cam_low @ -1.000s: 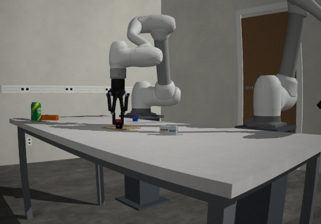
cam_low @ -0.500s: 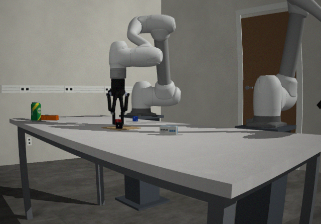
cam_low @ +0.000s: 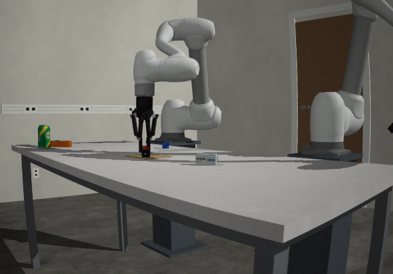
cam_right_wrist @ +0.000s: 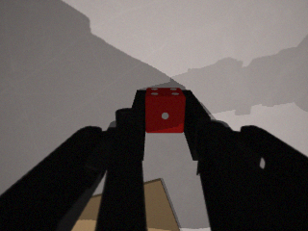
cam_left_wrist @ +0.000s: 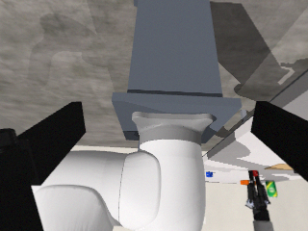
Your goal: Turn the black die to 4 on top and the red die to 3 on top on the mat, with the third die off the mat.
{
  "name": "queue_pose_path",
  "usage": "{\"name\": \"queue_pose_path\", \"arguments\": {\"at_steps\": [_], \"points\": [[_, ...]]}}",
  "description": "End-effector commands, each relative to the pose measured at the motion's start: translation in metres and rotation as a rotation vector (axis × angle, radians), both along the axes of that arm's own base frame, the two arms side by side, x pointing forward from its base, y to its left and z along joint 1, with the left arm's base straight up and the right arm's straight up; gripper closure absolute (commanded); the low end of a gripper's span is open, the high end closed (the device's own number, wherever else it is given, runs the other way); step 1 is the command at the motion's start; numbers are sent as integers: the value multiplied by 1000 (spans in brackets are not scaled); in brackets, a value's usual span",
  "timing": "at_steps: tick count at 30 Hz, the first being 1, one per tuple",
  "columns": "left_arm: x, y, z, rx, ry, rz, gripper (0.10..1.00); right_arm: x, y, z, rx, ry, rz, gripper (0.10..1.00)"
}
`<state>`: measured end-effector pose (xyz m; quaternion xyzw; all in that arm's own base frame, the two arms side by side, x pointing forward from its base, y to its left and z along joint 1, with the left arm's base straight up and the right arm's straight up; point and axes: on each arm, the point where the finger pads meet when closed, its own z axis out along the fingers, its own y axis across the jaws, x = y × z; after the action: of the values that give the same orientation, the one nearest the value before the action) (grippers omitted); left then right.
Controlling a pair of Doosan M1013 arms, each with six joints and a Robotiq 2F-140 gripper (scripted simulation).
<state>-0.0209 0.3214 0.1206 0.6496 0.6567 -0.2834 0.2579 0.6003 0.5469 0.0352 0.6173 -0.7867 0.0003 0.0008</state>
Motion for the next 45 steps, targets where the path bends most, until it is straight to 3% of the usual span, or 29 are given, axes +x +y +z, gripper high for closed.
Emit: {"name": "queue_pose_path", "arguments": {"at_steps": [1,26,30,37,39,45], "points": [[0,0,0,1,0,0,98,0,0,1,1,-1,0,855],[0,0,0,1,0,0,98,0,0,5,1,-1,0,855],[0,0,0,1,0,0,98,0,0,22,1,-1,0,855],[0,0,0,1,0,0,98,0,0,74,1,-1,0,855],[0,0,0,1,0,0,98,0,0,74,1,-1,0,855],[0,0,0,1,0,0,98,0,0,100,1,-1,0,855]]}}
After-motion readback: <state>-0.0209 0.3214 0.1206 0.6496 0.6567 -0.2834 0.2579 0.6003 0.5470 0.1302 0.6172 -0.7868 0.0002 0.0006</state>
